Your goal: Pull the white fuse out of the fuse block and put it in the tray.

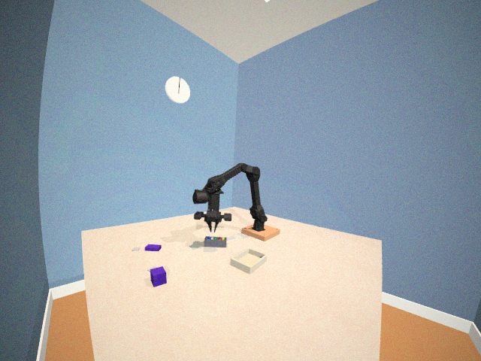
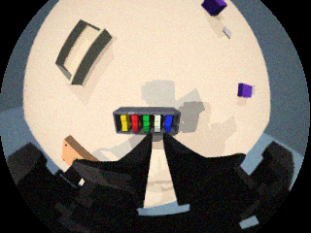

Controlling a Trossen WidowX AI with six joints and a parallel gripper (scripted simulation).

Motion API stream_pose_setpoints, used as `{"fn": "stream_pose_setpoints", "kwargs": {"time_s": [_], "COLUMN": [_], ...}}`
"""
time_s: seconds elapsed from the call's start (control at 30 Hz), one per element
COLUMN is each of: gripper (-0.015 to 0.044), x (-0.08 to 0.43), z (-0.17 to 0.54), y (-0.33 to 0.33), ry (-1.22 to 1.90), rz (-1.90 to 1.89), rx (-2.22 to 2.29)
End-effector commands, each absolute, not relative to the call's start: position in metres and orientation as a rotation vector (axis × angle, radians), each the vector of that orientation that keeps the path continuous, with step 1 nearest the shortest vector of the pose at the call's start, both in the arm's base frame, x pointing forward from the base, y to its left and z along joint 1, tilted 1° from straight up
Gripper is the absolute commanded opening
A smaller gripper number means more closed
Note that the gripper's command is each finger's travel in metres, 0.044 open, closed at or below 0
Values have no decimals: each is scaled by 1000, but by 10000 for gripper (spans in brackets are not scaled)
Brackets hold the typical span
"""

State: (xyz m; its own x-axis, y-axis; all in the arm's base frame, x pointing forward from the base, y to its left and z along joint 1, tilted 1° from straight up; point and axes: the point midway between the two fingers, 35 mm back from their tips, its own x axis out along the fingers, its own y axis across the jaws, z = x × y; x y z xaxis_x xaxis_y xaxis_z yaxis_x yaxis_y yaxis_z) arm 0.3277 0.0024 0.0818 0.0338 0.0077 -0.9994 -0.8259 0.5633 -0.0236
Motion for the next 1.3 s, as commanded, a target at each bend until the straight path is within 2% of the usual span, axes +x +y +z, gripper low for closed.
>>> {"fn": "stream_pose_setpoints", "kwargs": {"time_s": [0.0, 1.27], "gripper": [69, 69], "x": [328, 332], "z": [77, 54], "y": [3, 3], "ry": [1399, 1399], "rz": [758, 758], "rx": [-763, -763]}}
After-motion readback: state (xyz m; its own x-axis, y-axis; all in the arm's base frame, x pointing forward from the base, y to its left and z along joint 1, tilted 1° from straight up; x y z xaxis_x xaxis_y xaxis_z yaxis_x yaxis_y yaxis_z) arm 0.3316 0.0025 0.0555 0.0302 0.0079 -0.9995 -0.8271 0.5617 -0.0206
